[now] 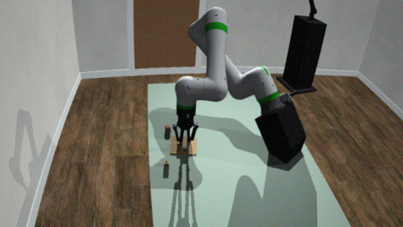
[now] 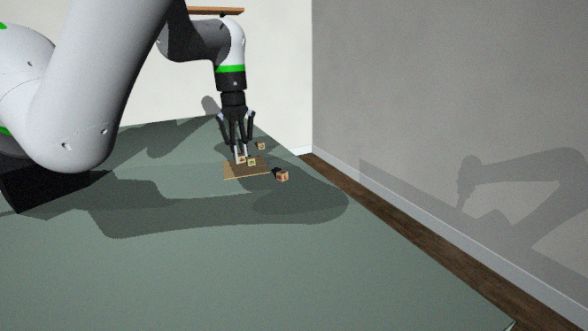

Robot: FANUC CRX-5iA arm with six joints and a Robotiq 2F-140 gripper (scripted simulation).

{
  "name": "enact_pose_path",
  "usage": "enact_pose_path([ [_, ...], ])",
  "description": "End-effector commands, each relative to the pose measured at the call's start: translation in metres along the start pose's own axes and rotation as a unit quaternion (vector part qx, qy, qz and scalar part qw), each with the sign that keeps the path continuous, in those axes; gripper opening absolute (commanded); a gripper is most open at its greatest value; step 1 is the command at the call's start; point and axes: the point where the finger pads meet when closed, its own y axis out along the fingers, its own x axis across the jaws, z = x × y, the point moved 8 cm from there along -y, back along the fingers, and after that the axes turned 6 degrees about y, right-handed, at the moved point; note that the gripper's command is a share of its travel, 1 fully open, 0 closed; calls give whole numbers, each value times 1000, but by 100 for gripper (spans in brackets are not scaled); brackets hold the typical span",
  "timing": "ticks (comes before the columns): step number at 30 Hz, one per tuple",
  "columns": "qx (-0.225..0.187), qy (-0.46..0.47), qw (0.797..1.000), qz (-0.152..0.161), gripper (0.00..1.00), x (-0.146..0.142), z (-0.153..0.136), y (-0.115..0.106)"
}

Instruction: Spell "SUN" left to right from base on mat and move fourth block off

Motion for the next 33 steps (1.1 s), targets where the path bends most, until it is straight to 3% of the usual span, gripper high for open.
enact_pose_path([
  [1, 0, 0, 1000, 0, 13, 0, 0, 0],
  [21, 0, 0, 1000, 0, 25, 0, 0, 0],
  [33, 0, 0, 1000, 0, 25, 0, 0, -2],
])
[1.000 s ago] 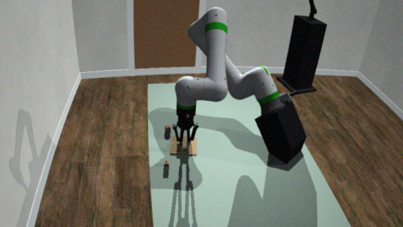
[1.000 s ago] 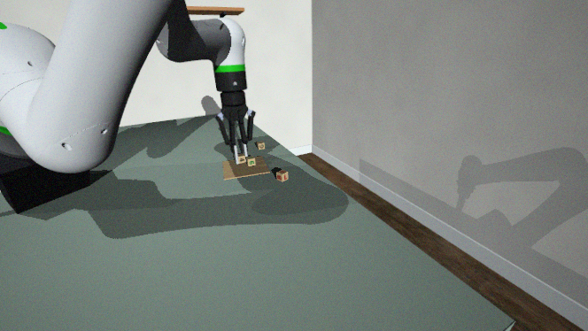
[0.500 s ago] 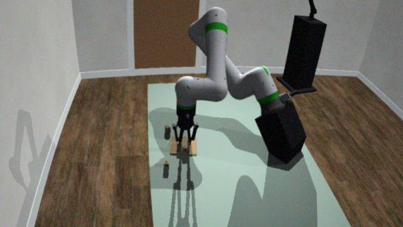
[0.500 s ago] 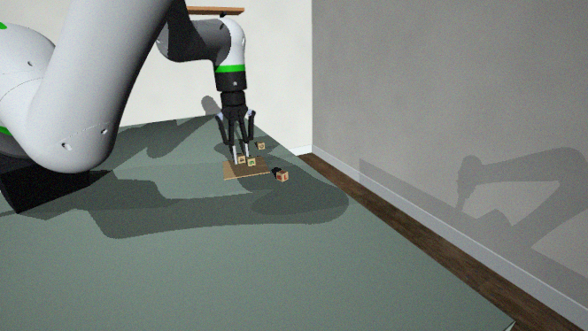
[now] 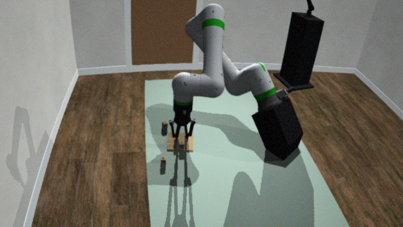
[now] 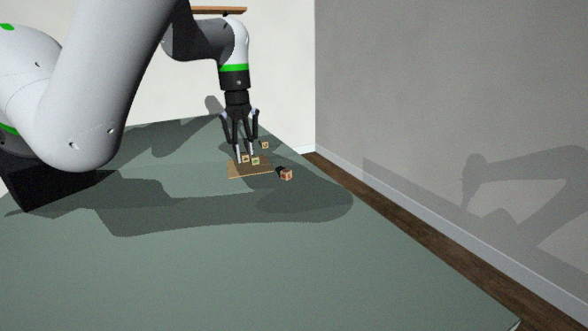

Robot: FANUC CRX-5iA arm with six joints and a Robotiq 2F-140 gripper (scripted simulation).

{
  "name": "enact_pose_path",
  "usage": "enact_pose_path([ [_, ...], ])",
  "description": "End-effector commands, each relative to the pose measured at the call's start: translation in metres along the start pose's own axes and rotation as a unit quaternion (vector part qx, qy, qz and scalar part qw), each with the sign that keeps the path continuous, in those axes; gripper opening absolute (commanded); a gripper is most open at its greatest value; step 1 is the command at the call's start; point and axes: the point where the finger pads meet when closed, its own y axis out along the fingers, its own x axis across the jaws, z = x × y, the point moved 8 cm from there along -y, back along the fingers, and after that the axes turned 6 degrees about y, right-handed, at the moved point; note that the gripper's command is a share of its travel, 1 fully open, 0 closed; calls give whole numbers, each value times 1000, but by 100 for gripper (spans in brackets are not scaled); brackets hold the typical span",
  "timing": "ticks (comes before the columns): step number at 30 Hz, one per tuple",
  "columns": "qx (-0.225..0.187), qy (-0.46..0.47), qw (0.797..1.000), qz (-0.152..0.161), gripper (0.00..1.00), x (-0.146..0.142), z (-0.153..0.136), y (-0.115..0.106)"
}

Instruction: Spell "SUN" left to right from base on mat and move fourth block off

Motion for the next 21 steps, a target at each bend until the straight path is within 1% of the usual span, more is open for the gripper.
enact_pose_path([
  [1, 0, 0, 1000, 0, 25, 0, 0, -1],
  [4, 0, 0, 1000, 0, 25, 0, 0, -5],
  [7, 0, 0, 1000, 0, 25, 0, 0, -13],
  [17, 0, 0, 1000, 0, 25, 0, 0, -65],
  [19, 0, 0, 1000, 0, 25, 0, 0, -65],
  [21, 0, 0, 1000, 0, 25, 0, 0, -74],
])
